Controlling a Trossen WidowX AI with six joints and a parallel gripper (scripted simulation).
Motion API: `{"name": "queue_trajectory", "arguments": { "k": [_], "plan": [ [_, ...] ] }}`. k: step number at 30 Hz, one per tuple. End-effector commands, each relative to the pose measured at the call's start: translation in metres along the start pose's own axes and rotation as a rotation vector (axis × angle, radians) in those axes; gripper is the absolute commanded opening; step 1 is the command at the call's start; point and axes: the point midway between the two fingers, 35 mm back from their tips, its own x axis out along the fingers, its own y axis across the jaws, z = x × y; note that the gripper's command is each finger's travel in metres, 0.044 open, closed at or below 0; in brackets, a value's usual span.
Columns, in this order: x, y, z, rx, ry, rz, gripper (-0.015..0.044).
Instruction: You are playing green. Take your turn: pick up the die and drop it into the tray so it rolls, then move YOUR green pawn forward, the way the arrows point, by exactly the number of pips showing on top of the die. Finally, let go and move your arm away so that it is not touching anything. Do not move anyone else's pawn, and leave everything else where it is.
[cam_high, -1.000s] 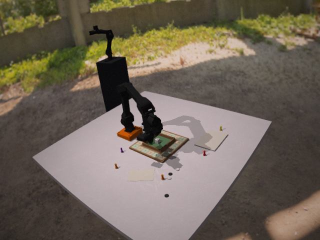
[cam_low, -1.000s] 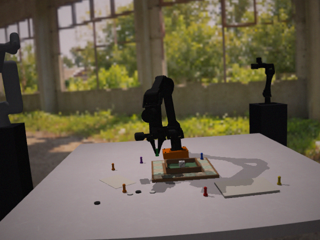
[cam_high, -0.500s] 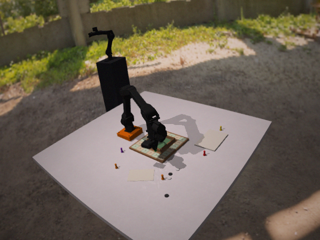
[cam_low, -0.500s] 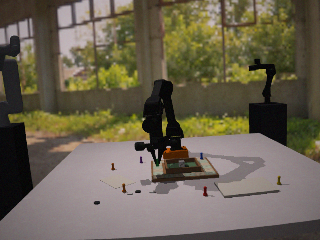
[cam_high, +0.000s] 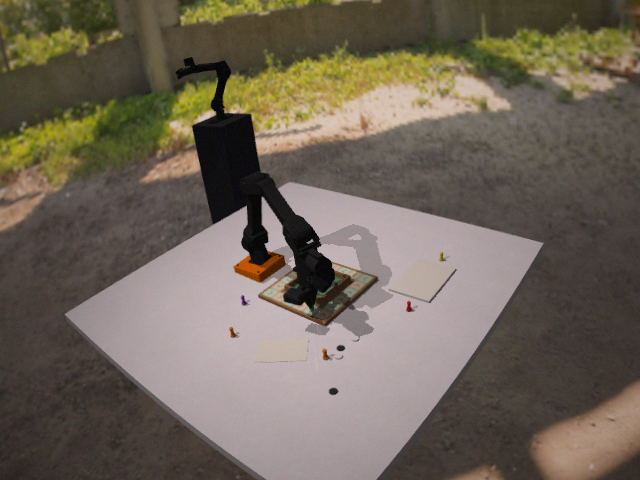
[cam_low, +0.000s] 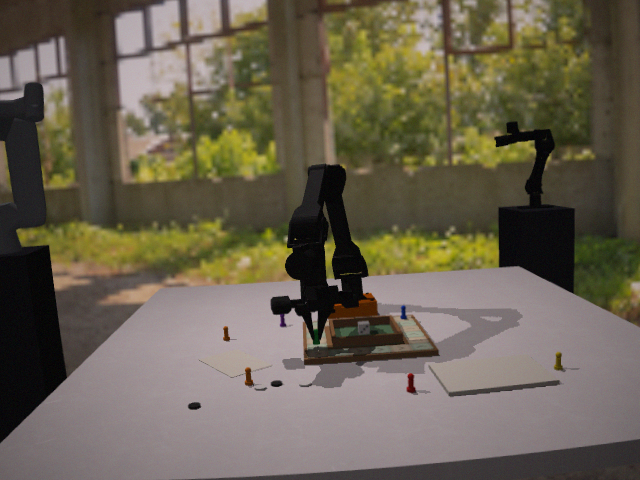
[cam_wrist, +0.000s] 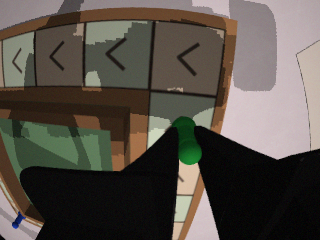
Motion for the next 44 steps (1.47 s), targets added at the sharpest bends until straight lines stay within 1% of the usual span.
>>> {"name": "queue_trajectory", "arguments": {
  "k": [1, 4, 5, 14, 18, 21, 23, 26, 32, 37, 38, 44],
  "plan": [
    [0.009, 0.001, -0.002, -0.002, 0.01, 0.006, 0.0],
    [0.011, 0.001, -0.002, -0.002, 0.01, 0.006, 0.0],
    [0.006, 0.0, 0.0, 0.001, 0.001, 0.001, 0.0026],
    [0.003, 0.0, 0.0, 0.001, 0.002, 0.001, 0.0263],
    [-0.041, 0.0, 0.001, -0.002, 0.009, 0.006, 0.0368],
    [-0.044, 0.0, 0.0, -0.002, 0.009, 0.007, 0.044],
    [-0.046, 0.001, -0.001, 0.0, 0.009, 0.007, 0.044],
    [-0.066, 0.026, -0.017, 0.021, 0.01, 0.009, 0.044],
    [-0.105, 0.083, -0.073, 0.078, 0.016, 0.015, 0.044],
    [-0.122, 0.119, -0.128, 0.125, 0.022, 0.017, 0.044],
    [-0.119, 0.102, -0.098, 0.098, 0.003, 0.01, 0.044],
    [-0.119, 0.102, -0.098, 0.098, 0.003, 0.01, 0.044]
  ]
}}
